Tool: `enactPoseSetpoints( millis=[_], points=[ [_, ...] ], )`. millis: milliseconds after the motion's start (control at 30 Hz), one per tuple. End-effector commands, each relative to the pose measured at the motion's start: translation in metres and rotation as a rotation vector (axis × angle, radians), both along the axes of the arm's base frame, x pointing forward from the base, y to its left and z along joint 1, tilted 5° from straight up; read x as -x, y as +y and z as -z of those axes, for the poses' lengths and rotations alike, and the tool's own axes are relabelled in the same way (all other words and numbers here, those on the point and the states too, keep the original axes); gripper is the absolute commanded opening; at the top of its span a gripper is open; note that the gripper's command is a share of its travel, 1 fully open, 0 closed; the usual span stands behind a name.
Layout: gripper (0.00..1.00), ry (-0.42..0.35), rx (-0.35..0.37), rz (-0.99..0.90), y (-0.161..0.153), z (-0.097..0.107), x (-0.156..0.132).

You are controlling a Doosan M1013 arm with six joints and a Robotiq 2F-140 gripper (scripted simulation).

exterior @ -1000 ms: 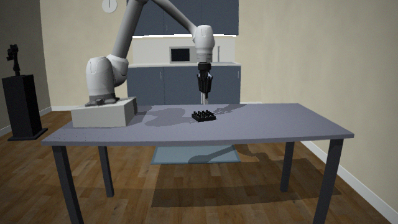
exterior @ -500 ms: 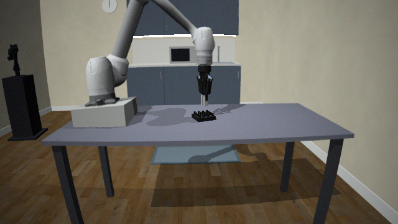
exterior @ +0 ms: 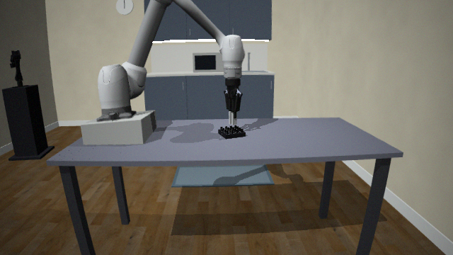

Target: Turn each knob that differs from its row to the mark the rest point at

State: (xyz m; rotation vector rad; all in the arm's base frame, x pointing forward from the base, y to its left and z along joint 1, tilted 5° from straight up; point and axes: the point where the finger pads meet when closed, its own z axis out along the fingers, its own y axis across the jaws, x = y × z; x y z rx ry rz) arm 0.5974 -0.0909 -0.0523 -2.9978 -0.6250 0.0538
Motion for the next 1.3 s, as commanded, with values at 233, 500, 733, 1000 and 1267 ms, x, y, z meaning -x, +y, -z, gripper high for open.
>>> enactPoseSetpoints(
  millis=[233, 500, 733, 1000, 1267],
  points=[
    [0.12, 0.000, 0.000, 0.000, 0.0005, 0.0090, 0.0005],
    [0.12, 0.000, 0.000, 0.000, 0.0006, 0.0106, 0.0006],
    [0.12, 0.000, 0.000, 0.000, 0.0006, 0.0107, 0.0006],
    [0.12, 0.000, 0.000, 0.000, 0.0006, 0.0107, 0.0006],
    [0.12, 0.000, 0.000, 0.000, 0.0006, 0.0107, 0.0006]
  ],
)
